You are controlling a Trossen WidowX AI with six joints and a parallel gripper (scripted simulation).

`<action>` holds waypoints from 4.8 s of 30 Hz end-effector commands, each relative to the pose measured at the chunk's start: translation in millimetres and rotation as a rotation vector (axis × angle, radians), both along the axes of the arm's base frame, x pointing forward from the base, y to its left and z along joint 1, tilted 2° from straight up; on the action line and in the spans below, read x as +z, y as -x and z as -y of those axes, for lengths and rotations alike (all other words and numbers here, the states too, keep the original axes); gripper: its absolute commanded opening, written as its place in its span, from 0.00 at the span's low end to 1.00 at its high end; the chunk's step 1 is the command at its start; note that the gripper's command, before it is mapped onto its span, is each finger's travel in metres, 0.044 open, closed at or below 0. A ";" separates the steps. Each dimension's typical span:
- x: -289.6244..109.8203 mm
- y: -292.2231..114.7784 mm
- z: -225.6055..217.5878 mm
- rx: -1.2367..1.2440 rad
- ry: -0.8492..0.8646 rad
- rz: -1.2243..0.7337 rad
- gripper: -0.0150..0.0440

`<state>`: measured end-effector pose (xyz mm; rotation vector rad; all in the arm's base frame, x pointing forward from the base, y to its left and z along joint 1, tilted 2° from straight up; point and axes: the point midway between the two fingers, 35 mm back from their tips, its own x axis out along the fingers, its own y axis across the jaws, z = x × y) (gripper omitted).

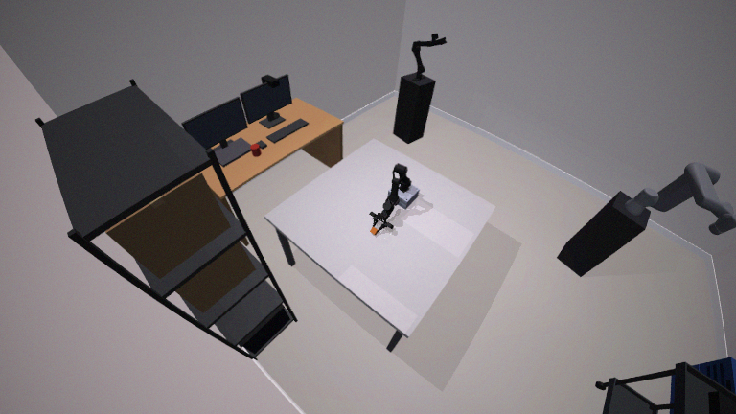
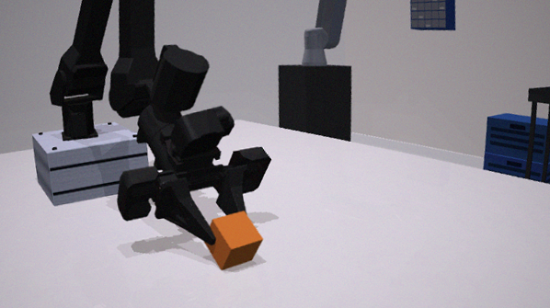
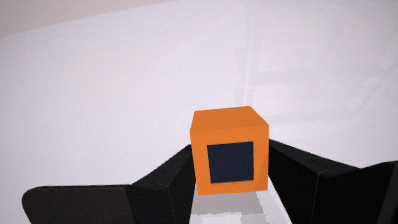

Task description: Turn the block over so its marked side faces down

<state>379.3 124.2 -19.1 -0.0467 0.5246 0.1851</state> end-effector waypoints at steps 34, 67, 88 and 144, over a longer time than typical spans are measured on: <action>2.6 9.9 4.7 -0.005 -0.010 0.090 0.83; 2.6 9.9 4.7 -0.005 -0.010 0.090 1.00; 70.5 32.8 8.9 -0.006 0.086 -0.426 1.00; 30.5 -7.7 0.3 -0.005 0.186 -0.954 1.00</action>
